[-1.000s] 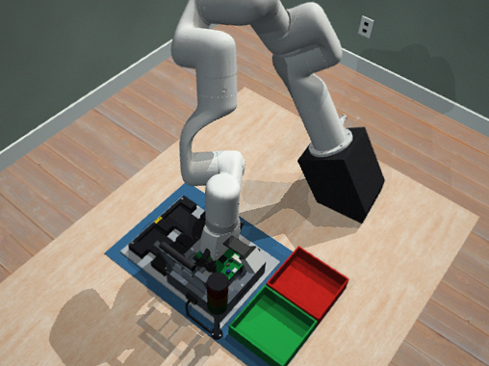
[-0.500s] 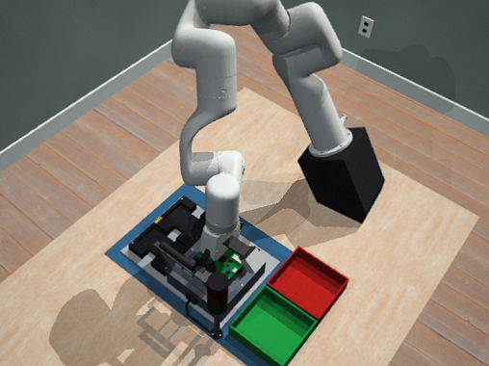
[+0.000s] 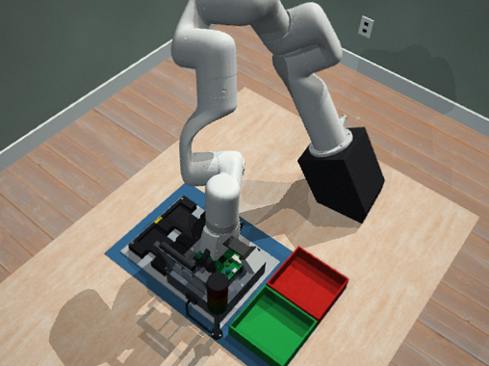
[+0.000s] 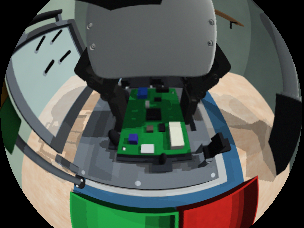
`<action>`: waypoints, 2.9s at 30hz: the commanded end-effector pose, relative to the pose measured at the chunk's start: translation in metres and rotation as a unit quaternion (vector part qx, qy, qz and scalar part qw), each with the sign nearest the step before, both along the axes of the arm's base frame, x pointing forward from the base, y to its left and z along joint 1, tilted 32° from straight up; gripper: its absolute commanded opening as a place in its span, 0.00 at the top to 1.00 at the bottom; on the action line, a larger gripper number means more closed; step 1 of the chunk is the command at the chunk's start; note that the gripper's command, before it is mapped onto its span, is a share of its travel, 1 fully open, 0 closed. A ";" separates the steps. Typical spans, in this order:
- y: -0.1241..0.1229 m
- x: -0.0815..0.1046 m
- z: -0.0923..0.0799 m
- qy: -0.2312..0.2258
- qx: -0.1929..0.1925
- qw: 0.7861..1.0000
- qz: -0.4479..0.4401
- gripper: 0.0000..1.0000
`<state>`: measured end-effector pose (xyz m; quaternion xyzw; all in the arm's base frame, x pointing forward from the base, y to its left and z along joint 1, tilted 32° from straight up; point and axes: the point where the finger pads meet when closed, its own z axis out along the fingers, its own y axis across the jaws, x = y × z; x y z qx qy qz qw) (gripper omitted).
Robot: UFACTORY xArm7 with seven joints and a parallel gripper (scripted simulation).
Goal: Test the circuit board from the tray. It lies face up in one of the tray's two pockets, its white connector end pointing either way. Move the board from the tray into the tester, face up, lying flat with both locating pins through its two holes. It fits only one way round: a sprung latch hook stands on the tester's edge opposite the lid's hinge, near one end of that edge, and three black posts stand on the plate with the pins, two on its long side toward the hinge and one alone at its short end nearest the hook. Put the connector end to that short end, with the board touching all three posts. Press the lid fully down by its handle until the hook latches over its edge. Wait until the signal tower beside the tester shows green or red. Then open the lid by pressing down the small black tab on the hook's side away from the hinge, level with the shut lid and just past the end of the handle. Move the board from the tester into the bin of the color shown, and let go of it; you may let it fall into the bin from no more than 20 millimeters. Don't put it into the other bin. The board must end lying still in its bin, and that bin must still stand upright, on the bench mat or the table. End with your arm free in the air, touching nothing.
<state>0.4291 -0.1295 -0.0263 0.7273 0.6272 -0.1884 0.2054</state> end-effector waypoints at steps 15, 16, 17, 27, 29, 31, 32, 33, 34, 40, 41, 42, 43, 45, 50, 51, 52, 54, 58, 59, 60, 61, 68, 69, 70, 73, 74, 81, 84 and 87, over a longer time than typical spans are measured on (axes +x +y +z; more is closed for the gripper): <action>0.001 0.002 0.001 -0.001 0.001 1.000 0.001 0.21; 0.001 0.002 0.001 -0.001 0.001 1.000 0.001 0.21; 0.001 0.002 0.001 -0.001 0.001 1.000 0.001 0.21; 0.001 0.002 0.000 -0.001 0.001 1.000 0.001 0.21; 0.001 0.002 0.000 -0.001 0.001 1.000 0.001 0.21; 0.001 0.002 0.000 -0.001 0.001 1.000 0.001 0.21; 0.001 0.002 0.000 -0.001 0.001 1.000 0.001 0.21; 0.001 0.002 0.000 -0.001 0.001 1.000 0.001 0.21; 0.001 0.002 0.000 -0.001 0.001 1.000 0.001 0.21; 0.001 0.002 0.000 -0.001 0.001 1.000 0.001 0.21; 0.001 0.002 0.000 -0.001 0.001 1.000 0.001 0.21; 0.001 0.002 0.000 -0.001 0.001 1.000 0.001 0.21; 0.001 0.002 0.000 -0.001 0.001 1.000 0.001 0.21; 0.001 0.002 0.000 -0.001 0.001 1.000 0.001 0.21; 0.001 0.002 0.000 -0.001 0.001 1.000 0.001 0.21; 0.001 0.002 0.000 -0.001 0.001 1.000 0.001 0.21; 0.001 0.002 0.000 -0.001 0.001 1.000 0.001 0.21; 0.001 0.002 0.000 -0.001 0.001 1.000 0.001 0.21; 0.000 0.002 0.000 -0.001 0.001 1.000 0.001 0.21; 0.000 0.002 0.000 -0.001 0.001 1.000 0.001 0.21; 0.000 0.002 -0.001 -0.001 0.001 1.000 0.001 0.21; 0.000 0.002 -0.001 -0.001 0.001 1.000 0.001 0.21; -0.001 0.002 -0.003 -0.001 0.001 1.000 0.001 0.21; -0.001 0.002 -0.003 -0.001 0.001 1.000 0.001 0.21; -0.001 0.002 -0.003 -0.001 0.001 1.000 0.001 0.21; -0.001 0.002 -0.003 -0.001 0.001 1.000 0.001 0.00; -0.001 0.002 -0.003 -0.001 0.001 1.000 0.001 0.00; -0.001 0.002 -0.003 -0.001 0.001 1.000 0.001 0.00; -0.001 0.002 -0.003 -0.001 0.001 1.000 0.001 0.00; -0.001 0.002 -0.003 -0.001 0.001 1.000 0.001 0.00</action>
